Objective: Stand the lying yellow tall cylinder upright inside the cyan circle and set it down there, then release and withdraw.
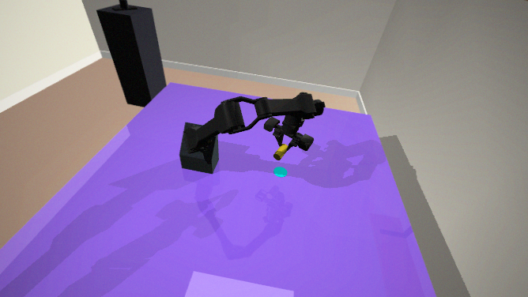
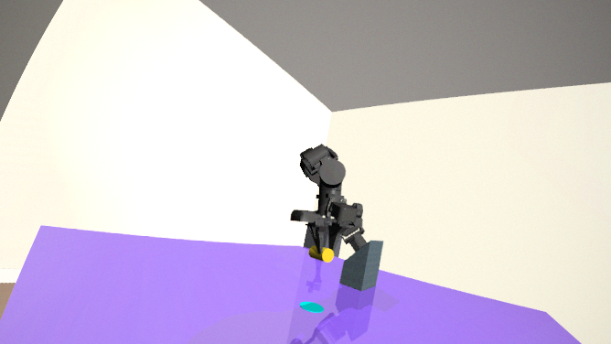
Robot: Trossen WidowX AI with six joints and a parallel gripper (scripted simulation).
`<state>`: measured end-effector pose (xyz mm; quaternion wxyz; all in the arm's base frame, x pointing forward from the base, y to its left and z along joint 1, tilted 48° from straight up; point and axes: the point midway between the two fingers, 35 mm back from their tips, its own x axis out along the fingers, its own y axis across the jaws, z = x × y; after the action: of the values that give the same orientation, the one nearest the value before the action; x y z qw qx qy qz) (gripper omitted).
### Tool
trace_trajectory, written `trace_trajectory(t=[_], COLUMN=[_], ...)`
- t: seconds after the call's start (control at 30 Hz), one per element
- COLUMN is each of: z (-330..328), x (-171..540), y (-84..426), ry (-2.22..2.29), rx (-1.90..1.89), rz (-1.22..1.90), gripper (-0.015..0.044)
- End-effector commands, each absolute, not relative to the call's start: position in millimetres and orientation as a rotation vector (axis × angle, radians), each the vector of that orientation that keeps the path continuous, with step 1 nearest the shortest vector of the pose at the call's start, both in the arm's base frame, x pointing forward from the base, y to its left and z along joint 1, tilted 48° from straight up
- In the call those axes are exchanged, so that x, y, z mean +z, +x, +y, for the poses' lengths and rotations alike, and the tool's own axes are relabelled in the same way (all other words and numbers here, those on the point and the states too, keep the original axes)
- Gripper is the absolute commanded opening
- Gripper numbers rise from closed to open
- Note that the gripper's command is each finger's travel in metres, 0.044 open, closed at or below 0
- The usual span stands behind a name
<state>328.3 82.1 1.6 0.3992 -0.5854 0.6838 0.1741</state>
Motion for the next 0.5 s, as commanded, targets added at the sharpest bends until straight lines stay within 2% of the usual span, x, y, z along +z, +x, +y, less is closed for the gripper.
trace_trajectory(t=[0.0,0.47], z=[80.4,75.7], x=[0.5,-6.1], y=[325.8,322.1], ry=[-1.452,-1.358], rx=[0.475,0.563], rz=[1.729,1.718], gripper=[0.0105,0.0105])
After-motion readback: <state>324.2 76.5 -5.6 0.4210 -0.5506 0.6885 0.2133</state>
